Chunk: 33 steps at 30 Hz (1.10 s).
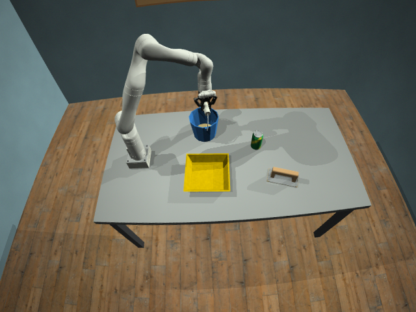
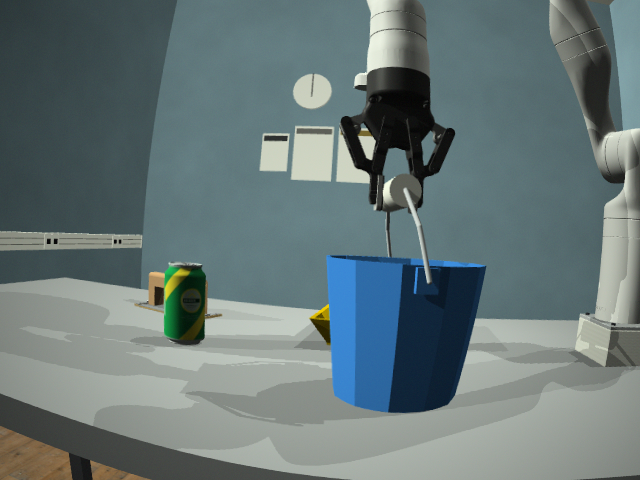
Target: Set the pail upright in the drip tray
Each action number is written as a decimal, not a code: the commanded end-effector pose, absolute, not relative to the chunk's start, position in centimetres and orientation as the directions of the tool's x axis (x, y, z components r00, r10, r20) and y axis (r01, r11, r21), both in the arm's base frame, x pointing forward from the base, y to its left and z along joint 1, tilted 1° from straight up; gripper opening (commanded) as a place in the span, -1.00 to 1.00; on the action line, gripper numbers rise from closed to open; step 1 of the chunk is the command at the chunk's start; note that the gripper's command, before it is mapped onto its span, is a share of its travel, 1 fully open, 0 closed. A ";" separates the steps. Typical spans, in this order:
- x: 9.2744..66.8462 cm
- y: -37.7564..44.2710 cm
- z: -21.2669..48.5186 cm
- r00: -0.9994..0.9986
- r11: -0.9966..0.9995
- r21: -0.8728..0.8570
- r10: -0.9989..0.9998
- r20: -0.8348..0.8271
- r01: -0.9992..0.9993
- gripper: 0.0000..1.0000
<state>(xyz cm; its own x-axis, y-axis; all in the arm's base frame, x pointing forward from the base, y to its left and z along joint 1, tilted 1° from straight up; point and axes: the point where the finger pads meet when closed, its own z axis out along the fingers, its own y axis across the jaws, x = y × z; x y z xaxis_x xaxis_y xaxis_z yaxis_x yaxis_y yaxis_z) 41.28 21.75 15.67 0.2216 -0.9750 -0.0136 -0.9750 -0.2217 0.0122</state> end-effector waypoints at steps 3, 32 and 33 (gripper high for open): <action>41.3 21.8 15.7 0.222 -0.222 0.011 -0.975 -0.014 -0.975 -0.80; 41.3 21.8 16.1 0.222 -0.222 0.011 -0.975 -0.014 -0.975 -0.80; 41.3 21.8 16.2 0.222 -0.222 0.011 -0.975 -0.014 -0.975 -0.80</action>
